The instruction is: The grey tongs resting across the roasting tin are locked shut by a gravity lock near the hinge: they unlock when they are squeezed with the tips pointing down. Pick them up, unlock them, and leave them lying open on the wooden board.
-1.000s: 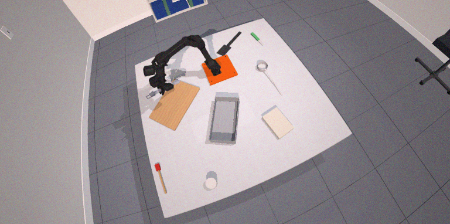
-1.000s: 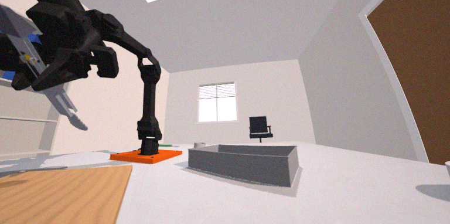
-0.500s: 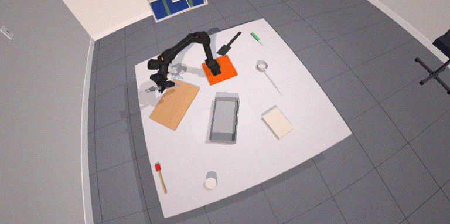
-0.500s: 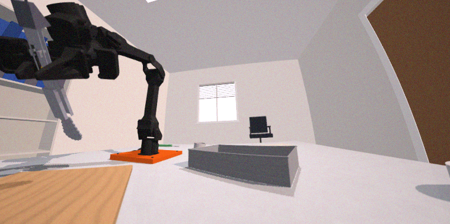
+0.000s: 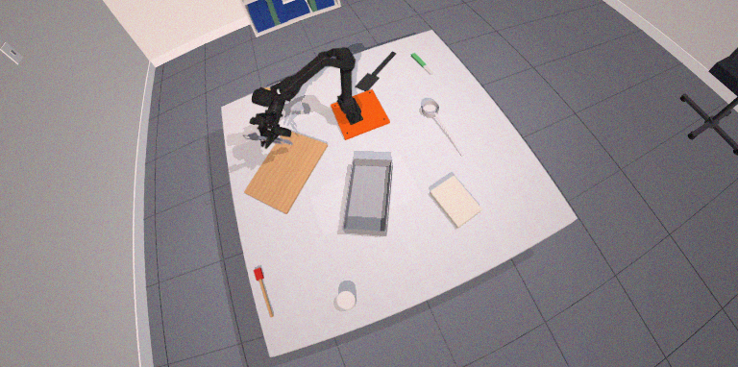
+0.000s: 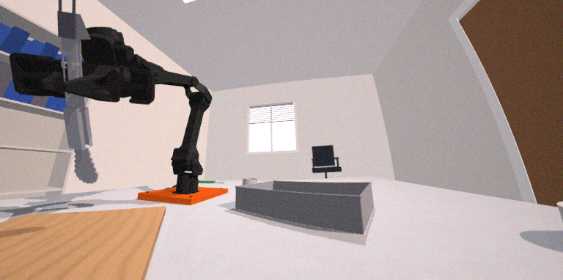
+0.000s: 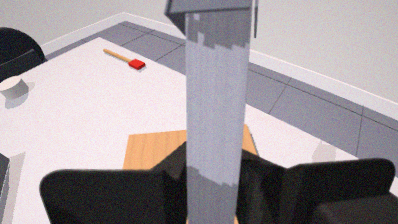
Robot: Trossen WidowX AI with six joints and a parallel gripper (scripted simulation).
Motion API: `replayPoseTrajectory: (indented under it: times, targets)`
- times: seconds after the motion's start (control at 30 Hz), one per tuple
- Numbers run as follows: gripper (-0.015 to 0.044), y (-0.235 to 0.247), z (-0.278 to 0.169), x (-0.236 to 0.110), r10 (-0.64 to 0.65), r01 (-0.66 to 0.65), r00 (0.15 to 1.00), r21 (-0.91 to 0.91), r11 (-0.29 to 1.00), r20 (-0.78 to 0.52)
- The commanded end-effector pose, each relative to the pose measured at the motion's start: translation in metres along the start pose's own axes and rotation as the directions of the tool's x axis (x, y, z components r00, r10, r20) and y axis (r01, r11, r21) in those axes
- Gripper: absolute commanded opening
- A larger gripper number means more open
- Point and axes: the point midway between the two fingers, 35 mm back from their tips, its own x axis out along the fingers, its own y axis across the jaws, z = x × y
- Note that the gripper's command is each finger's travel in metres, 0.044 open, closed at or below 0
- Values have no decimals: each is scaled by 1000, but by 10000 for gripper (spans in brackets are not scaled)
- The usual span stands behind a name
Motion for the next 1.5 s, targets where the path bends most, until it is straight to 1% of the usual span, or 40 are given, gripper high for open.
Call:
replayPoseTrajectory:
  times: [0.0,0.3,1.47]
  targets:
    - [-150,4,4,-11,7,-5,997,-27,1000,82]
    - [-150,13,-1,-27,27,-12,980,-75,997,198]
    - [-150,13,-1,-27,27,-12,979,-76,997,200]
